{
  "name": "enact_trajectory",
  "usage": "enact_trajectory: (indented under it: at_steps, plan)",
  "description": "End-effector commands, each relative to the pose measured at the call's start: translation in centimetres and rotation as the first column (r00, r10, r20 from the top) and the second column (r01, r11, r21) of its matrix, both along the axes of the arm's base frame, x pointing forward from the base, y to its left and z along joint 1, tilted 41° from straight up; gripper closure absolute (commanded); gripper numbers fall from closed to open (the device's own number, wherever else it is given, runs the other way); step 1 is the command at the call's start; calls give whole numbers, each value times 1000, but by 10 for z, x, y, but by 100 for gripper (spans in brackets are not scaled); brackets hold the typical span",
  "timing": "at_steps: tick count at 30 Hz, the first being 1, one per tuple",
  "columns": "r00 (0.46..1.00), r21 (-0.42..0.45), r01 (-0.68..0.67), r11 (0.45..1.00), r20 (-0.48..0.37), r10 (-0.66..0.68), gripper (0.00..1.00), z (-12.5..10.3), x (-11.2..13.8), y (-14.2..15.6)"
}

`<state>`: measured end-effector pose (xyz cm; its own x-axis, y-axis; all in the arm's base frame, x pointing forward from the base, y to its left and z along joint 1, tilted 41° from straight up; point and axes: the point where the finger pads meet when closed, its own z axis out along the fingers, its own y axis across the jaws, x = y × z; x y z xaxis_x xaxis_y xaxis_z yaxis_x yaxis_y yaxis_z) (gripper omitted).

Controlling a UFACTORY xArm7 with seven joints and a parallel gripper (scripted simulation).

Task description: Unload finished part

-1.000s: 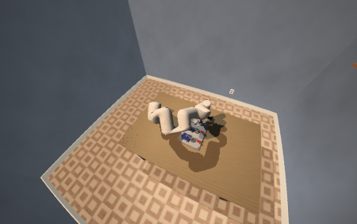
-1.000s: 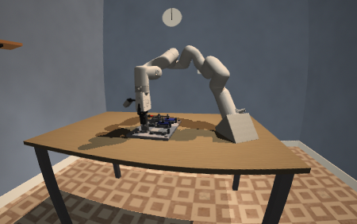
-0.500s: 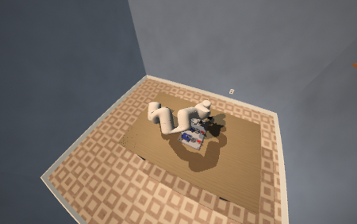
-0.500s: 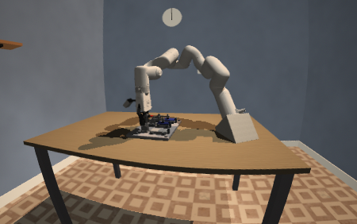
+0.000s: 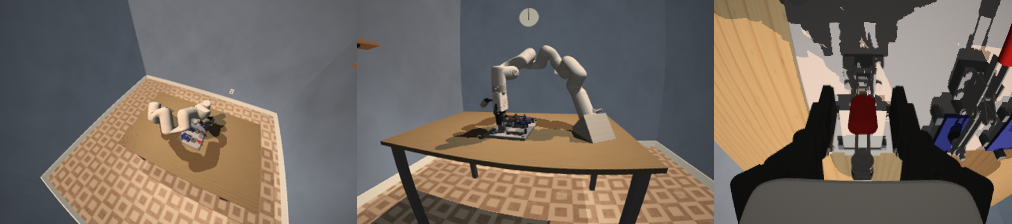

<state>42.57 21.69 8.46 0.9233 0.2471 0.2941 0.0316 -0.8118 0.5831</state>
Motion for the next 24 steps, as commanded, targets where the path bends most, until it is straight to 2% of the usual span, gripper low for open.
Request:
enact_trajectory:
  at_steps: [1, 13, 24]
  plan:
    - [1000, 3, -3, 1000, 2, 3, 53, 1, 0, 2]
    - [1000, 3, -3, 1000, 2, 3, 53, 5, -2, 5]
    - [1000, 3, -3, 1000, 2, 3, 53, 27, -13, 20]
